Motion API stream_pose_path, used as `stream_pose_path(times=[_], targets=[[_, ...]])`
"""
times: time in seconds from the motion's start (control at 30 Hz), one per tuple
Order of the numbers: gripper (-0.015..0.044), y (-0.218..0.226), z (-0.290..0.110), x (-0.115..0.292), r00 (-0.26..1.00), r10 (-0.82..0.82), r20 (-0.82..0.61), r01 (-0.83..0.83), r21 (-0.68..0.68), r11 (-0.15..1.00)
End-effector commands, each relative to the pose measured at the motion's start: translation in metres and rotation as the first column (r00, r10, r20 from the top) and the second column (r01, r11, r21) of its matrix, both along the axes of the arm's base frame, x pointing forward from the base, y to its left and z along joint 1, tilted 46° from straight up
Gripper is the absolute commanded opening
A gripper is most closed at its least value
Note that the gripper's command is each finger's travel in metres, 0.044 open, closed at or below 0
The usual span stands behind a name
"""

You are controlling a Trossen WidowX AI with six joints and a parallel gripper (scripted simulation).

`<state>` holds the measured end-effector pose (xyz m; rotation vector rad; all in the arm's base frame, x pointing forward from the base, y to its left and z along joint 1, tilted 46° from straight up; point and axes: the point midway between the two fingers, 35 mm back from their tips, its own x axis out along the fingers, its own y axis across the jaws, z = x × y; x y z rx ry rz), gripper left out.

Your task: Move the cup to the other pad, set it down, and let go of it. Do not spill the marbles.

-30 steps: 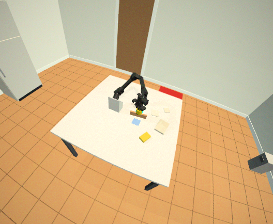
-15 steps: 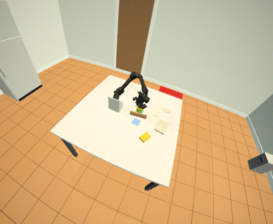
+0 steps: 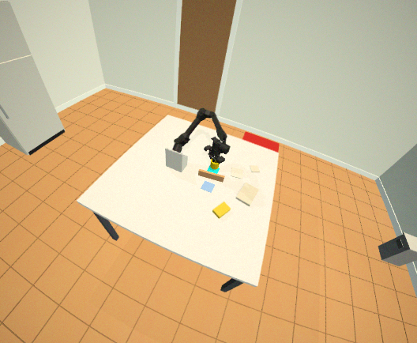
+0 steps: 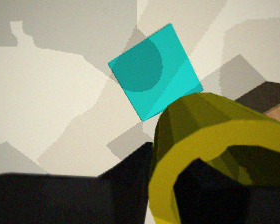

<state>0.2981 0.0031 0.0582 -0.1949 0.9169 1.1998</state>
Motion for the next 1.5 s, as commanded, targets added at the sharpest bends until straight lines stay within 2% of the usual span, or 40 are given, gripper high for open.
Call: stream_pose_path(times=[0.0,0.53,1.47], targets=[[0.0,0.007,0.007,-0.003,1.0,-0.005,-0.005,0.005,0.006,1.0],[0.0,0.033,0.034,-0.01,1.0,-0.004,-0.006,0.004,0.008,1.0],[0.0,0.059,0.009,-0.006,1.0,-0.005,-0.005,0.005,0.008,1.0]])
